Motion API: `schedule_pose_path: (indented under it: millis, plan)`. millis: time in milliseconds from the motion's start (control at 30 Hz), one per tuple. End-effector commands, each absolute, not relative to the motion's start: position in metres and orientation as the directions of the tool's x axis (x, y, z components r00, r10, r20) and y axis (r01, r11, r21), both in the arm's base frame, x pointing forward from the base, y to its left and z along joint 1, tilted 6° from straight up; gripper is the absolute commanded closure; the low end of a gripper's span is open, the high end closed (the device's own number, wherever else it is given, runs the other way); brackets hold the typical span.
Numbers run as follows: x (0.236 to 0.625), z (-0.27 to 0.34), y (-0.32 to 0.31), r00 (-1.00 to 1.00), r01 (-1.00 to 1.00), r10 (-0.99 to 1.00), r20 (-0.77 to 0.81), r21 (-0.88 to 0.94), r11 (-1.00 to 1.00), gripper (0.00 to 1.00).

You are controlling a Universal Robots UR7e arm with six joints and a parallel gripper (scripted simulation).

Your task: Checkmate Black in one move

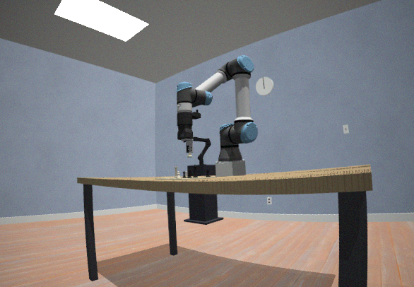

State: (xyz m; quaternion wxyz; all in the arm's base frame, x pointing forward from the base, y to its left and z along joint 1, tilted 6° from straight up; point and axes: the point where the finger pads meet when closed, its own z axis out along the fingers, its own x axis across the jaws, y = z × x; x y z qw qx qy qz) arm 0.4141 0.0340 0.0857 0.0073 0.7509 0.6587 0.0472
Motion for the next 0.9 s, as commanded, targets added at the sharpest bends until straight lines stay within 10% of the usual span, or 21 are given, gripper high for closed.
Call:
schedule_pose_path:
  millis: [0,867]
  plan:
    - [0.414,0.086,0.034,0.126,0.989,0.990,0.061,0.075,-0.130,1.00]
    - [0.419,0.030,0.037,0.125,0.989,0.990,0.061,0.075,-0.130,1.00]
